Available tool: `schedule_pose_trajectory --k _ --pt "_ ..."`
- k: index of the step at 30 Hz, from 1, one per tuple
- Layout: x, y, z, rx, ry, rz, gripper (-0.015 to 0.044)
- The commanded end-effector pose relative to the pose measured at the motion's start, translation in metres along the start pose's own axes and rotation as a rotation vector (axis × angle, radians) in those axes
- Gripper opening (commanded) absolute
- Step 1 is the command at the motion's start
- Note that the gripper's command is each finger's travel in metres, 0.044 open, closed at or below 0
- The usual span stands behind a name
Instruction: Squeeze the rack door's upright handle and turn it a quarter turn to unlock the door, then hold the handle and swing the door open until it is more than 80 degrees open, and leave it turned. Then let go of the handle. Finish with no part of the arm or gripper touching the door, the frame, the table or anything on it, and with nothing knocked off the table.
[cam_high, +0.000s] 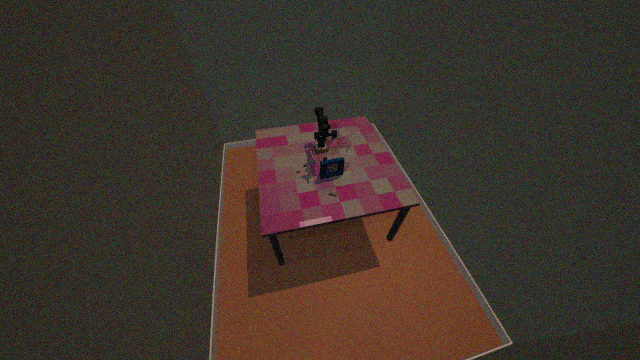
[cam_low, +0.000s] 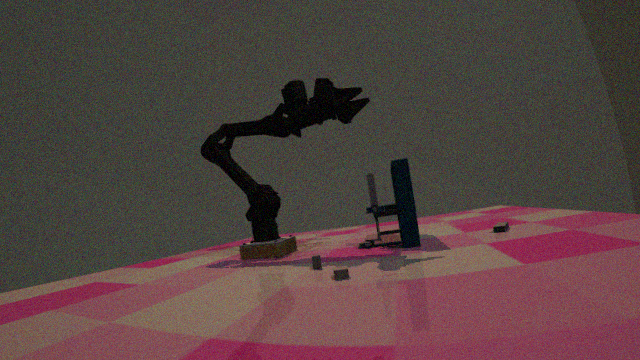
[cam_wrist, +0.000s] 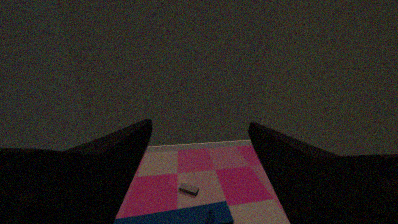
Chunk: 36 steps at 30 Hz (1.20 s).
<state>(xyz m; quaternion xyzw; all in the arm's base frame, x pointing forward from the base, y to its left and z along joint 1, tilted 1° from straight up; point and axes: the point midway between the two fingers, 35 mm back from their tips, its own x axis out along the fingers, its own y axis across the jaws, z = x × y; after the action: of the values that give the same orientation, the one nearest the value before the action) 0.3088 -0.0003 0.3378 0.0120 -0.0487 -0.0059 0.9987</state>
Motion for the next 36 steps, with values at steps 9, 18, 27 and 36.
schedule_pose_trajectory --k 9,18,27,36 --pt "0.02 -0.001 -0.022 -0.026 0.197 -0.005 0.0286" --pt "0.036 -0.003 -0.05 -0.056 0.435 -0.005 0.0286" --pt "0.043 -0.005 -0.077 -0.082 0.673 0.001 0.0286" --pt "0.041 -0.007 -0.101 -0.105 0.911 0.013 0.0286"
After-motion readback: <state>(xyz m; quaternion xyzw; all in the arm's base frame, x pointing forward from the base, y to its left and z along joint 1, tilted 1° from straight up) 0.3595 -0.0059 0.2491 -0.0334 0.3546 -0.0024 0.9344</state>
